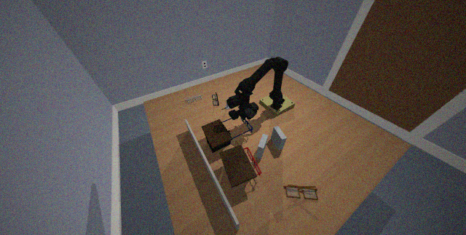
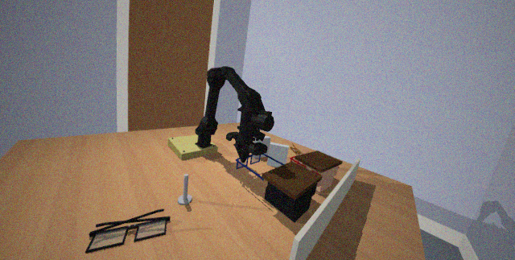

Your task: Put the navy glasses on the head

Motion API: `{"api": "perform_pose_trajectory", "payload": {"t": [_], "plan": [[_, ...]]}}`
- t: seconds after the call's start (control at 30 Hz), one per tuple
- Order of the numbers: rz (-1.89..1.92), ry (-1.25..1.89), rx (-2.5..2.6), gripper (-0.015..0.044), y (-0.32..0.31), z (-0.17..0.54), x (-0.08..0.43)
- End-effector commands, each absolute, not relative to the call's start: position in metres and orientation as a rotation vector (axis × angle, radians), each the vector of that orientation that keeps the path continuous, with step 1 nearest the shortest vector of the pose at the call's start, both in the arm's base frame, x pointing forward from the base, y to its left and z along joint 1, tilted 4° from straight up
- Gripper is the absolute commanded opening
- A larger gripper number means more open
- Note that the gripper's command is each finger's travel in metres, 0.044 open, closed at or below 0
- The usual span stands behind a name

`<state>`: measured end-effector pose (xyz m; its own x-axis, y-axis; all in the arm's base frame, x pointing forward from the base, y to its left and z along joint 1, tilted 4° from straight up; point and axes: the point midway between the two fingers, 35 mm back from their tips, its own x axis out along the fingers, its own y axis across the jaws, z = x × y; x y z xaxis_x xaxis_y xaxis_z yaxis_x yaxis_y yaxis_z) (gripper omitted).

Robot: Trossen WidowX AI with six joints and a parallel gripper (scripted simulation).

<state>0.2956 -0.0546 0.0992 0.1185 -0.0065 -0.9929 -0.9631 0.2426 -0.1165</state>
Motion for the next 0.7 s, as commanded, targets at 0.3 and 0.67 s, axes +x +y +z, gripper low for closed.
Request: {"api": "perform_pose_trajectory", "payload": {"t": [0.3, 0.67], "plan": [[0.947, 1.215, -1.08, 0.0, -0.059, 0.104, 0.315], [0.946, 1.214, -1.08, 0.0, -0.062, 0.106, 0.329]]}}
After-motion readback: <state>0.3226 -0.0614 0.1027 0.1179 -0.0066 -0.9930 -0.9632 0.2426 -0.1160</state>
